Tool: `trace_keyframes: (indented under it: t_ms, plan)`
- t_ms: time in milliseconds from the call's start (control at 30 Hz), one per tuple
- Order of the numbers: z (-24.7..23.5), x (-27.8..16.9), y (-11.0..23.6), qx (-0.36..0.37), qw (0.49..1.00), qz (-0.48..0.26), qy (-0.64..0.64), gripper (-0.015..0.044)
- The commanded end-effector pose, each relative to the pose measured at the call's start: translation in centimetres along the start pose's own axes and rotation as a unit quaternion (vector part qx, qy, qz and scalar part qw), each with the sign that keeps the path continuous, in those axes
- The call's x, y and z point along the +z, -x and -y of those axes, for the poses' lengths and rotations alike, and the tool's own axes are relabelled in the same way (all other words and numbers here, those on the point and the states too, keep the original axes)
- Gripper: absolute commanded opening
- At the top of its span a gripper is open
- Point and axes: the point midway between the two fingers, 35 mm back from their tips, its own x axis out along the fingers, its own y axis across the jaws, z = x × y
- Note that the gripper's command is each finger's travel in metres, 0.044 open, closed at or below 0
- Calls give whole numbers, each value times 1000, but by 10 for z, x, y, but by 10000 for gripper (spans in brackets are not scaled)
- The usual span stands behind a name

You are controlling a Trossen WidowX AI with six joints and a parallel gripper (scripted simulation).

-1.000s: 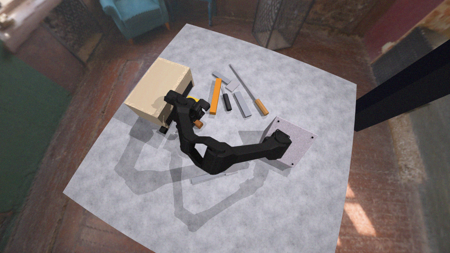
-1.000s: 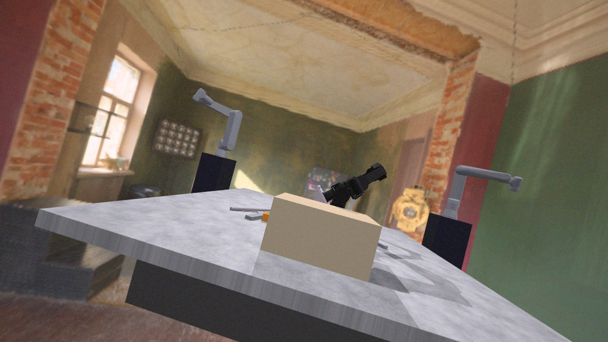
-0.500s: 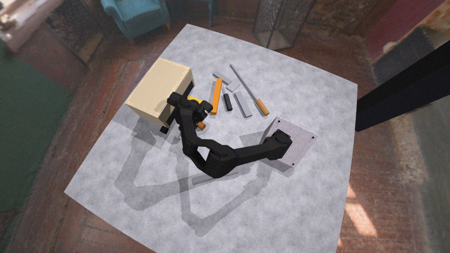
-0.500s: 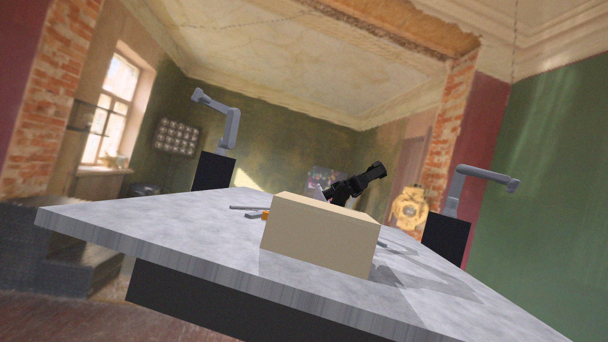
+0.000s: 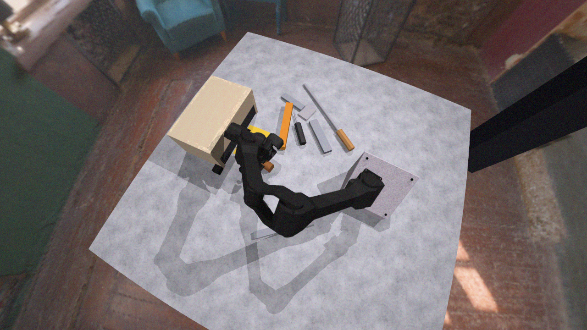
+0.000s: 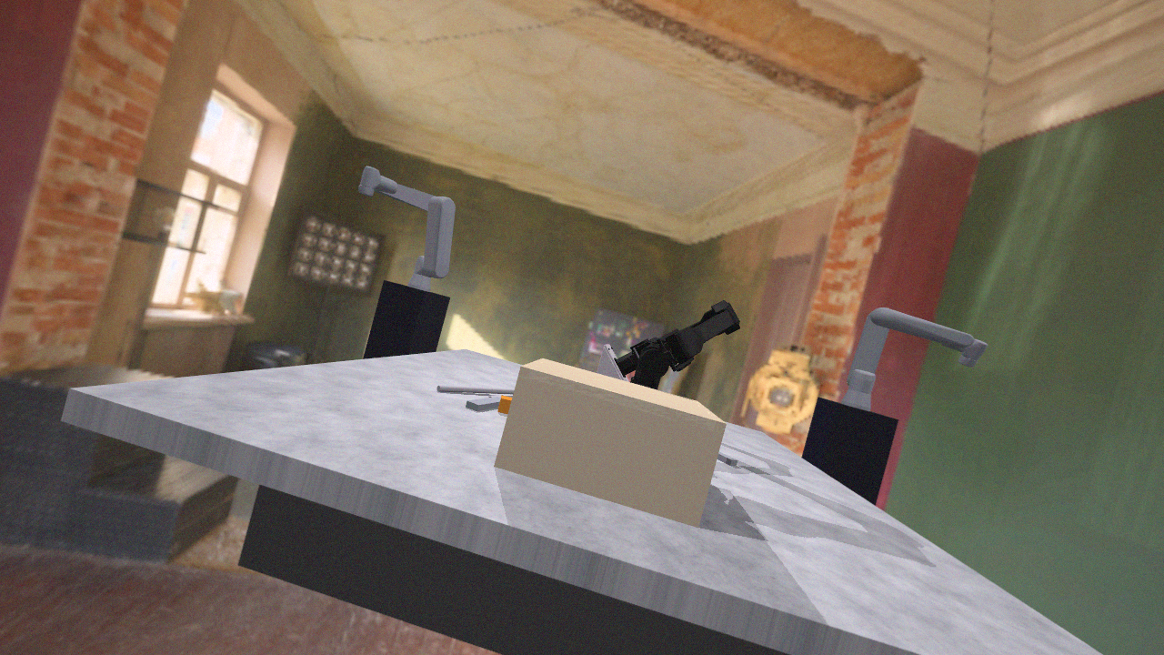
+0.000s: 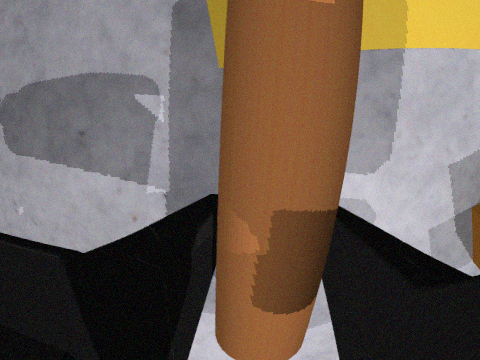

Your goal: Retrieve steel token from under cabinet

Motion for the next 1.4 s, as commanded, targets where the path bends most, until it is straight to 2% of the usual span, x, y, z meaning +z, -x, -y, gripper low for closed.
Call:
trace_keyframes:
  t_ms: [0,1367]
  plan:
    - [0,-7,-1,-1,1000,-2,-4,0]
    - [-1,-49,-1,-1,1000,-3,-5,0]
